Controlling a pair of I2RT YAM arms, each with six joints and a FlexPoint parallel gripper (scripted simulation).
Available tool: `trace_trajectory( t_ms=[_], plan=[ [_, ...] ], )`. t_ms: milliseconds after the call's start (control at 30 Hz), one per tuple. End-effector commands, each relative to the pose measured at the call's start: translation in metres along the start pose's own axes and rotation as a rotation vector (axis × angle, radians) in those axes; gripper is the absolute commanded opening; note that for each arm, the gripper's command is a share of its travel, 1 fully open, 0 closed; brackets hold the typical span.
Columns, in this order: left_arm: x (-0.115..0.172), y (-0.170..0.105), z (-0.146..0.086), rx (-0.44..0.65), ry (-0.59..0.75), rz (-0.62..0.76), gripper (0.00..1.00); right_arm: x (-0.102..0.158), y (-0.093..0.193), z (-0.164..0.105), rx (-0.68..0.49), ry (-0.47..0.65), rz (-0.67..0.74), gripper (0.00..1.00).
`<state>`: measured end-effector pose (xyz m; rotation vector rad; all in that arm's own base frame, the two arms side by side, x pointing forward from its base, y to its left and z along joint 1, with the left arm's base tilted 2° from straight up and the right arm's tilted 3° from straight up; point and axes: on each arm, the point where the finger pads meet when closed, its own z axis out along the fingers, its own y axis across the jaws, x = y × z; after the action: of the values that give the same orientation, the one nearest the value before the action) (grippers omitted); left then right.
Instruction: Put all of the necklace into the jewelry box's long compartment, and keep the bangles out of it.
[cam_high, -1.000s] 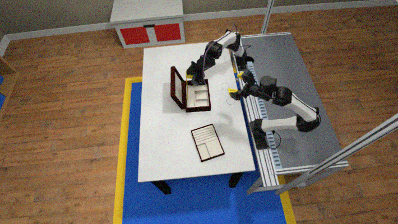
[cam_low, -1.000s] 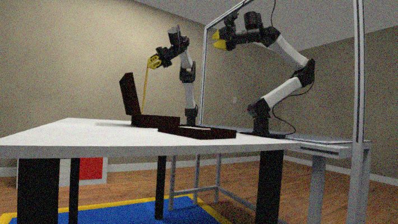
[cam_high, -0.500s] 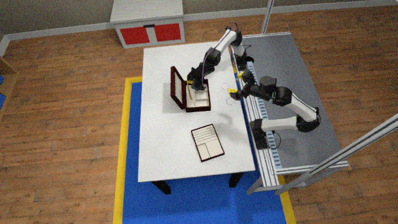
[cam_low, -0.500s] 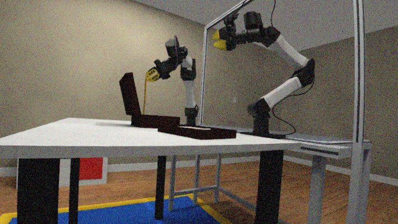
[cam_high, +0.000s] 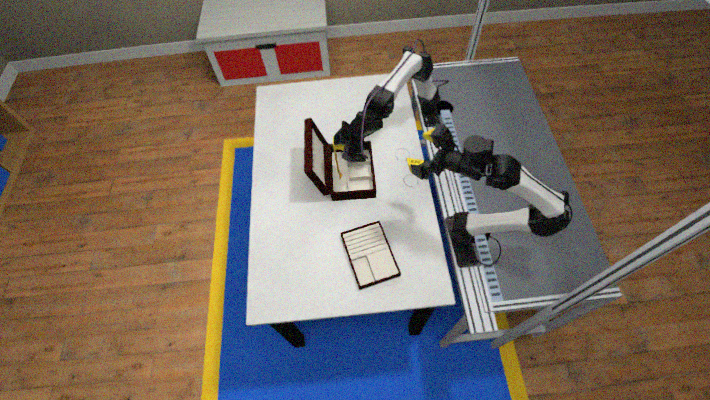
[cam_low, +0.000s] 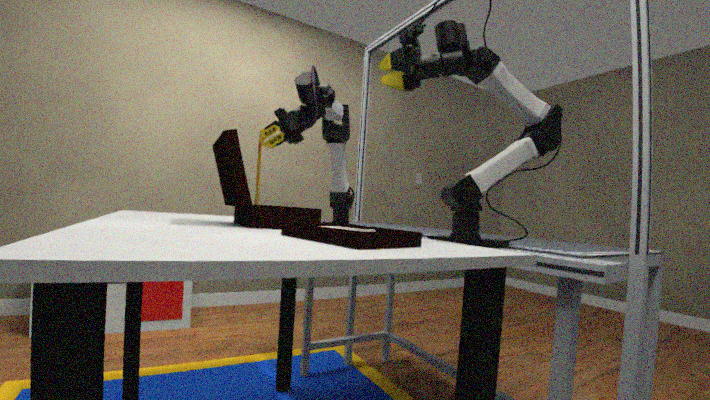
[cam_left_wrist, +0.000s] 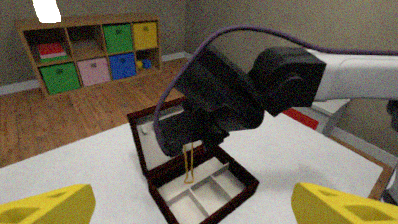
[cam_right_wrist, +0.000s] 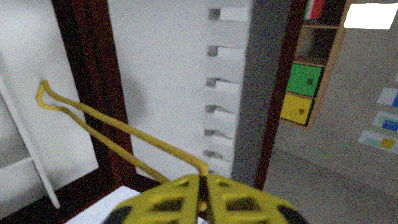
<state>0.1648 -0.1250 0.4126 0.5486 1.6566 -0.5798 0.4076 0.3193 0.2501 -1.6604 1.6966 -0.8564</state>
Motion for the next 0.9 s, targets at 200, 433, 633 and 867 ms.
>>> trace_trajectory(
  t_ms=[200,433,633,867],
  plan=[
    [-0.013,-0.004,-0.007,0.004,-0.033,0.022,1.0,0.004,-0.028,-0.026,0.034,-0.032,0.03,0.0],
    [-0.013,-0.004,-0.007,0.004,-0.033,0.022,1.0,0.011,-0.024,-0.024,0.044,-0.041,0.041,0.0],
    [-0.013,-0.004,-0.007,0.004,-0.033,0.022,1.0,0.018,-0.013,-0.014,0.045,-0.042,0.041,0.0],
    [-0.013,-0.004,-0.007,0.004,-0.033,0.022,1.0,0.037,0.018,0.012,0.046,-0.041,0.041,0.0]
  ],
)
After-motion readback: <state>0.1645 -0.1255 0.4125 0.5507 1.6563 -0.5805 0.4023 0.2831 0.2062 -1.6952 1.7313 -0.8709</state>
